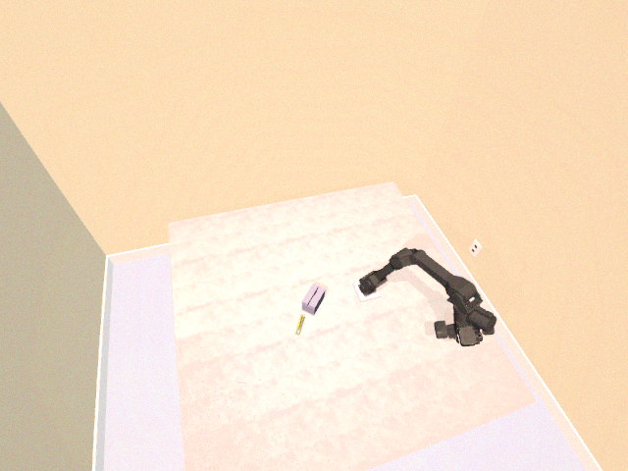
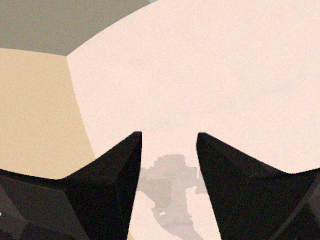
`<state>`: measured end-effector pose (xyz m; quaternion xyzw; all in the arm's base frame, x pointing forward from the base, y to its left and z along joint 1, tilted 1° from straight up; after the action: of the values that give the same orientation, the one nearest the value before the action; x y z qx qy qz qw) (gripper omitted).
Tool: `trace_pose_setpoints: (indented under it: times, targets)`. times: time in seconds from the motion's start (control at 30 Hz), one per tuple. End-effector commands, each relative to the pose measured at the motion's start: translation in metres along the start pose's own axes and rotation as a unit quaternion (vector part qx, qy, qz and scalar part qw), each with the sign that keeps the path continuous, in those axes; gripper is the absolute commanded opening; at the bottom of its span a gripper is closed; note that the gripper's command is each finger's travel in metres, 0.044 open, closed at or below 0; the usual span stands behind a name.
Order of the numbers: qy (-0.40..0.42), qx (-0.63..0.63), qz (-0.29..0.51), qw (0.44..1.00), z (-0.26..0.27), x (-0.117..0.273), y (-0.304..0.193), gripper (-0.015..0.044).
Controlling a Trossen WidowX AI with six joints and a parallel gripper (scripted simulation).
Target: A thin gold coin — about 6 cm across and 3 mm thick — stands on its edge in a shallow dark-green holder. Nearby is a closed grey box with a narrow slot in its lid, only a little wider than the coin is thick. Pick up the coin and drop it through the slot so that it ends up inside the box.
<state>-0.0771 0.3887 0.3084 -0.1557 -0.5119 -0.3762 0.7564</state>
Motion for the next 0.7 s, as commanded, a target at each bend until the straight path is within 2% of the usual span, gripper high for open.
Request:
trace_pose_setpoints:
  times: [0.0, 0.33, 0.67]
  targets:
    - [-0.034, -0.015, -0.030, 0.999, -0.047, 0.006, 0.050, 0.0161]
    - [-0.121, -0.034, -0.061, 0.990, -0.186, 0.031, 0.137, 0.0161]
    - [-0.195, -0.056, -0.042, 0.978, -0.345, 0.074, 0.159, 0.0161]
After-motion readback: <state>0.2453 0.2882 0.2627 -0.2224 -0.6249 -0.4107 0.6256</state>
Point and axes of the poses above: the point midway between the two fingers, 35 mm back from their tips, its own x axis back along the fingers, its own z axis across the jaws, y = z × x, the point moved 5 cm from there along x, back along the fingers, and after that the axes turned 13 degrees about -x, right-handed, at the moved point
